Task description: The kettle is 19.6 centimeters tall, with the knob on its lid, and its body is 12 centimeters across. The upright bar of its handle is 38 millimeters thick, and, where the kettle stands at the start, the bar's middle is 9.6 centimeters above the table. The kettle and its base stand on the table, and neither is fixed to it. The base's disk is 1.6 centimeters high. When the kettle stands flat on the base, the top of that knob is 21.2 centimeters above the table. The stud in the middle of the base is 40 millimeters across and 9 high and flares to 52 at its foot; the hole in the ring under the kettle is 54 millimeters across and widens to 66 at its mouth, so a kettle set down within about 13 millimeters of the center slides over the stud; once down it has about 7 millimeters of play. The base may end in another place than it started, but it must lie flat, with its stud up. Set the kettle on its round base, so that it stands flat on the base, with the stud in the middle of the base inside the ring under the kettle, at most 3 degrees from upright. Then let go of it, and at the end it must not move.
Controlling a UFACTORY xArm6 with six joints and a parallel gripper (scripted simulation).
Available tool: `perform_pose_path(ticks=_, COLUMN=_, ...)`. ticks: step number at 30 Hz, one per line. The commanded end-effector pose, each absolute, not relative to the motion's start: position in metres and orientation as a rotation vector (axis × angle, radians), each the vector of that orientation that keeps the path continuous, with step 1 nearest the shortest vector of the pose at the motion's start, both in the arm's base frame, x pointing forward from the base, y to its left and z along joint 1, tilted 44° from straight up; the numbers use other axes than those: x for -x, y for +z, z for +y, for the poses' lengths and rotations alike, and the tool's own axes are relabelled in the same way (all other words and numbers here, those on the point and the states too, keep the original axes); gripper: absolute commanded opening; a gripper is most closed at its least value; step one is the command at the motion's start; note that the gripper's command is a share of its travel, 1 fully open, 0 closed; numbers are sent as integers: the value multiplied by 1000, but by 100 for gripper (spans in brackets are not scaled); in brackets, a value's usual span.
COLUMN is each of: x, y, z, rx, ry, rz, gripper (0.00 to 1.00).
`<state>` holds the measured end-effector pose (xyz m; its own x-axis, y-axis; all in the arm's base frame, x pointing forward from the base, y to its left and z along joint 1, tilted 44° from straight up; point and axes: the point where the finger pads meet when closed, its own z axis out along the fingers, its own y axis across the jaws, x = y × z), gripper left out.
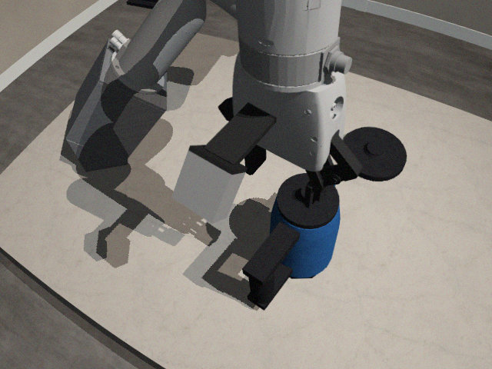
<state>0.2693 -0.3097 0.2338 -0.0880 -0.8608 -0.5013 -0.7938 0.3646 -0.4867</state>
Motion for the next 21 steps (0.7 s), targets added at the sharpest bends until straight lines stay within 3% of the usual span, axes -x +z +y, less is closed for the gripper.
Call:
perform_pose_path(ticks=1, x=-269, y=235, z=-311, rx=1439, ry=-118, rz=1886, gripper=81)
perform_pose_path(ticks=21, x=-282, y=219, z=-303, rx=1439, ry=-119, rz=1886, gripper=81)
